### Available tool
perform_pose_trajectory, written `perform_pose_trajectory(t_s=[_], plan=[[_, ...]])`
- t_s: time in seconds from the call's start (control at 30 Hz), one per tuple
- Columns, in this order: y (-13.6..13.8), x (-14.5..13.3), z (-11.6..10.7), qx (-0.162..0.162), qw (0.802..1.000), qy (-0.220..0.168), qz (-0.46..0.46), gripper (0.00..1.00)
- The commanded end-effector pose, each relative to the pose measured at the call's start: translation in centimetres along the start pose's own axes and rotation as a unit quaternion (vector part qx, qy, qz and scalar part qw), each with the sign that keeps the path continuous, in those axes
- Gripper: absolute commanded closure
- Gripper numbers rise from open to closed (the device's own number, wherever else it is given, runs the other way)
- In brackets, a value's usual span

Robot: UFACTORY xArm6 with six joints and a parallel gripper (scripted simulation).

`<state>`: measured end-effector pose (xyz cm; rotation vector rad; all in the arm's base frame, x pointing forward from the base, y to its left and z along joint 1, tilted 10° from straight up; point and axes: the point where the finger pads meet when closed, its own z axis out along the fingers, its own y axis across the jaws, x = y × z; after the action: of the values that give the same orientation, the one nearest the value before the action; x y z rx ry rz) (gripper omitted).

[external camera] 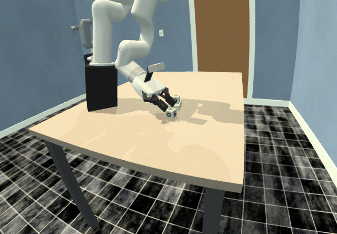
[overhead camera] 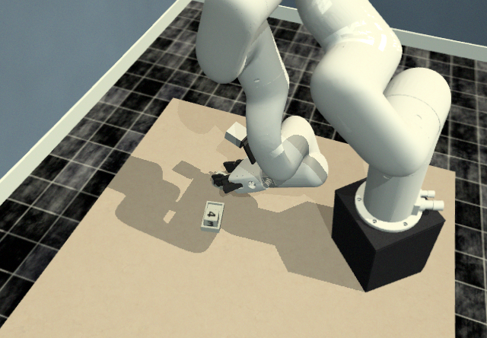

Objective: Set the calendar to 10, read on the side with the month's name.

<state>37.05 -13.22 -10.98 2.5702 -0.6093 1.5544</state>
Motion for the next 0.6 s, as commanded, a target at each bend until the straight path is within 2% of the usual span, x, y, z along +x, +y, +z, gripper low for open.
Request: perform_pose_trajectory(t_s=[0.0,0.57], plan=[[0.0,-0.6,0.5,0.0,1.0,0.001,0.0,0.51],[0.0,-2.0,1.5,0.0,1.0,0.001,0.0,0.51]])
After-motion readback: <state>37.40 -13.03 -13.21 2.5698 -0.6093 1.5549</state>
